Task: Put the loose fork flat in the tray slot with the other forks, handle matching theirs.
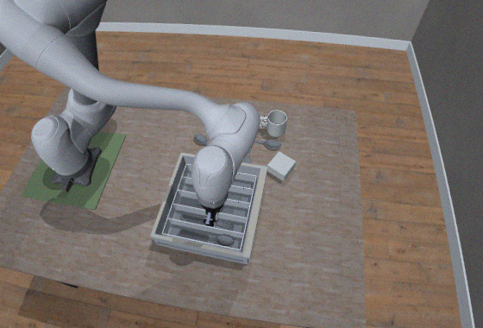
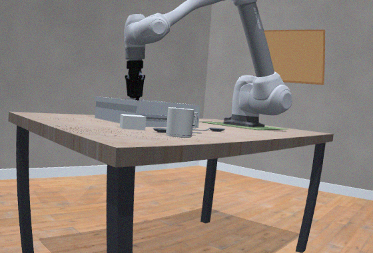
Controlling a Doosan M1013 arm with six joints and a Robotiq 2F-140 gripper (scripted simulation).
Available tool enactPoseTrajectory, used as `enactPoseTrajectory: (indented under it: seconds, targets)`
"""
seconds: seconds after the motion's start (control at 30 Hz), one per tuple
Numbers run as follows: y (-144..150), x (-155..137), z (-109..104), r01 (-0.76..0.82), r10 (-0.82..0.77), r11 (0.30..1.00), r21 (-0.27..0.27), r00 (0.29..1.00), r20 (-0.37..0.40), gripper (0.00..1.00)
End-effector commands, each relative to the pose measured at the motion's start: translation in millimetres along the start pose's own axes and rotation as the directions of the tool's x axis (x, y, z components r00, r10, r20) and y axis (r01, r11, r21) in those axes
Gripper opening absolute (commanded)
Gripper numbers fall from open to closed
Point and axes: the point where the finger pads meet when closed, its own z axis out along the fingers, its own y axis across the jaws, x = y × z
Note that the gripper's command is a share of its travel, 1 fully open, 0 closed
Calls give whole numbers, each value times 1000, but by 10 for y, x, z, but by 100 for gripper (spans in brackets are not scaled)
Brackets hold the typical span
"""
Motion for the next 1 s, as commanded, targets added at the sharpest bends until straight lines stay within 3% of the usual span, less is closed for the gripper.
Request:
enactPoseTrajectory:
  seconds: [0.0, 0.5, 0.73, 0.97]
  targets:
    - [0, 0, -4, 0, 0, 1000, 0, 1000, 0, 14]
    - [0, -37, -330, 0, 0, 1000, 0, 1000, 0, 14]
    - [0, -81, -721, 0, 0, 1000, 0, 1000, 0, 14]
    - [0, -81, -721, 0, 0, 1000, 0, 1000, 0, 14]
